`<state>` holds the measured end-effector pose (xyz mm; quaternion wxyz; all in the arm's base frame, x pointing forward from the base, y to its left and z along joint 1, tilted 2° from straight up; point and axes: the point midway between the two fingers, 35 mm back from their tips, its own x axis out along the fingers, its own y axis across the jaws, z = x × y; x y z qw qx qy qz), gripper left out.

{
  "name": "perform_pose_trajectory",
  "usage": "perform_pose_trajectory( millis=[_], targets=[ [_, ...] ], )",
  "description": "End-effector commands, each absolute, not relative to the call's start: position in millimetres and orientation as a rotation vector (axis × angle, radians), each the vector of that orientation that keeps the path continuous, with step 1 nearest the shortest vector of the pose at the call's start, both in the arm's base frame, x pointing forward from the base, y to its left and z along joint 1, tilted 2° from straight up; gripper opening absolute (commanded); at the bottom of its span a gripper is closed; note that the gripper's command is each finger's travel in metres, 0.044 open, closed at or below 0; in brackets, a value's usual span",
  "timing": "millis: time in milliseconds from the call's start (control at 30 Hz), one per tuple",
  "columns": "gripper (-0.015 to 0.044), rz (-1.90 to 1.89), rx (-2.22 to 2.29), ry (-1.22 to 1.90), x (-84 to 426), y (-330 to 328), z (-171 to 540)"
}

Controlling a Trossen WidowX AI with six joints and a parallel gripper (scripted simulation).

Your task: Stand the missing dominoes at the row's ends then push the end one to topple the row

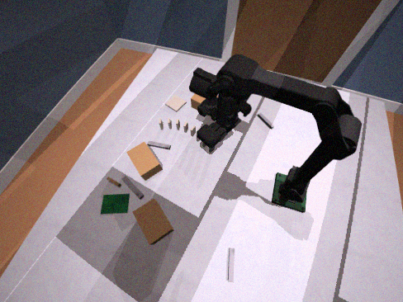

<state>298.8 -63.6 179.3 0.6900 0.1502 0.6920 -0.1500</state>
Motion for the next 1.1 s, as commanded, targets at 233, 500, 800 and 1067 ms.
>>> perform_pose_trajectory(
  millis=[233,500,800,1067],
  targets=[
    [0.0107,-0.352,0.355,1.540,304.2,-63.3,152.0],
    [0.0107,-0.352,0.355,1.540,307.0,-63.8,117.6],
    [0.0107,-0.352,0.355,1.540,304.8,-63.3,79.4],
    [0.0107,-0.352,0.355,1.540,298.9,-62.0,49.2]
  ],
)
